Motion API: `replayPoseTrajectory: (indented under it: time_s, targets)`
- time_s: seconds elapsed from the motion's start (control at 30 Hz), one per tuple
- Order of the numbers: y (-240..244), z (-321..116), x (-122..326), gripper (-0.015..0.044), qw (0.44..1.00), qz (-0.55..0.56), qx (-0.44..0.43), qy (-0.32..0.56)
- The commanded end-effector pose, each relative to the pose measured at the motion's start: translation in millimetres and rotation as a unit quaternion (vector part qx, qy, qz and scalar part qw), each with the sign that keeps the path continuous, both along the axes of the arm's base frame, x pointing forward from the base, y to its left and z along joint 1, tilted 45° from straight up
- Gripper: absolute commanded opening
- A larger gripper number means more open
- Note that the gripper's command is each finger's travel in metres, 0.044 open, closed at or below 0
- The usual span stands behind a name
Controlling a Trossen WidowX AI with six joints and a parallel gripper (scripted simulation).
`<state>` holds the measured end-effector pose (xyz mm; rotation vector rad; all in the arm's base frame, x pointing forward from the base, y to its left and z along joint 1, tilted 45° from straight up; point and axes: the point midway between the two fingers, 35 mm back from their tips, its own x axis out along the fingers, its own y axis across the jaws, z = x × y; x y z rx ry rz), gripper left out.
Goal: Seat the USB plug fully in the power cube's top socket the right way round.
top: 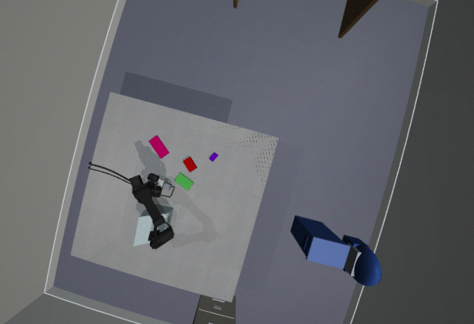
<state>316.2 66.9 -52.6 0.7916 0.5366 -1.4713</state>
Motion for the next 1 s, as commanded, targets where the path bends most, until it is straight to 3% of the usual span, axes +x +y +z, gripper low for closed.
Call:
replayPoseTrajectory:
  time_s: [0.0,0.97]
  targets:
    - [-1.0,-1.4,-0.2,0.0,1.0,0.002,-0.002,0.002]
    - [-3.5,-3.9,0.0,0.0,1.0,0.002,-0.002,0.002]
